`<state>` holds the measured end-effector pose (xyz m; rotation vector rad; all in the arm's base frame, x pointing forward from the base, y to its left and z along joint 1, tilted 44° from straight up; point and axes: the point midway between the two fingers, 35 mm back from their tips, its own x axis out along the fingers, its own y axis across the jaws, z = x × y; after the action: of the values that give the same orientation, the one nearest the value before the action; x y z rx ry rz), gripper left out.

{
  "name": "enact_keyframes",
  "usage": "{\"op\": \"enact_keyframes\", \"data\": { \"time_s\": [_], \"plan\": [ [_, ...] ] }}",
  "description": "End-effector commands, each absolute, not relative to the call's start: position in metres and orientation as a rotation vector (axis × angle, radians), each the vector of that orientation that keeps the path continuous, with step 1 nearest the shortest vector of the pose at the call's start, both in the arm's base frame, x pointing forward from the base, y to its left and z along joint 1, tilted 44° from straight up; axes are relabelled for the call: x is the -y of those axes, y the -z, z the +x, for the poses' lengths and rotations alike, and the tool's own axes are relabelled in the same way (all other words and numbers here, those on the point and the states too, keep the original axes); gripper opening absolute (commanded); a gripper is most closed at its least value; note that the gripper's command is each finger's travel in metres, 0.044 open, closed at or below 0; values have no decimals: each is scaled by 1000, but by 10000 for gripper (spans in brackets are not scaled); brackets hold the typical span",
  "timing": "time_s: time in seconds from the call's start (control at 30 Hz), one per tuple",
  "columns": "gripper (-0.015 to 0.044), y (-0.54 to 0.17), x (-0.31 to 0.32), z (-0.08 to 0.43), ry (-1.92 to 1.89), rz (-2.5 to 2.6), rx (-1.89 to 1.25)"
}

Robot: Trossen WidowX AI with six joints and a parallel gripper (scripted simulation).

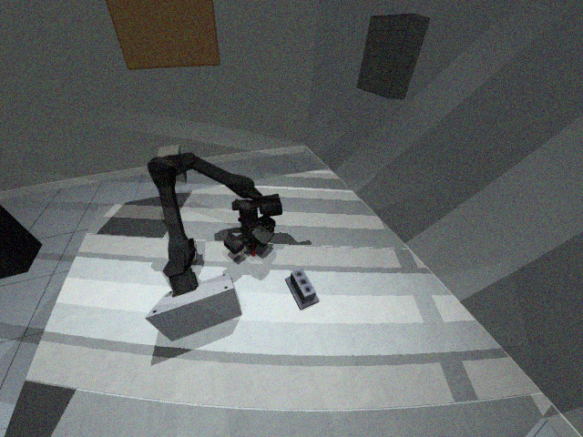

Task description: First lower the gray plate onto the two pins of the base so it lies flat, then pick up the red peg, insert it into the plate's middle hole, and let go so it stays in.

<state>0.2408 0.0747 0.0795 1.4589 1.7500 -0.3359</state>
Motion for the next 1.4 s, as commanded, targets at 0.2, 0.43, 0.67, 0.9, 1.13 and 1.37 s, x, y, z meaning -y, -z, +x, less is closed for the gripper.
{"op": "enact_keyframes", "data": {
  "time_s": [0.2, 0.43, 0.67, 0.9, 1.13, 1.37],
  "plan": [
    [0, -91, -63, 244, 342, 1461, -1746],
    [0, -106, -46, 247, 347, 1458, -1744],
    [0, -122, -31, 248, 348, 1458, -1744],
    [0, -130, -24, 248, 348, 1461, -1747],
    [0, -124, -13, 261, 350, 1460, -1744],
    [0, -116, 0, 275, 351, 1458, -1742]
  ]
}}
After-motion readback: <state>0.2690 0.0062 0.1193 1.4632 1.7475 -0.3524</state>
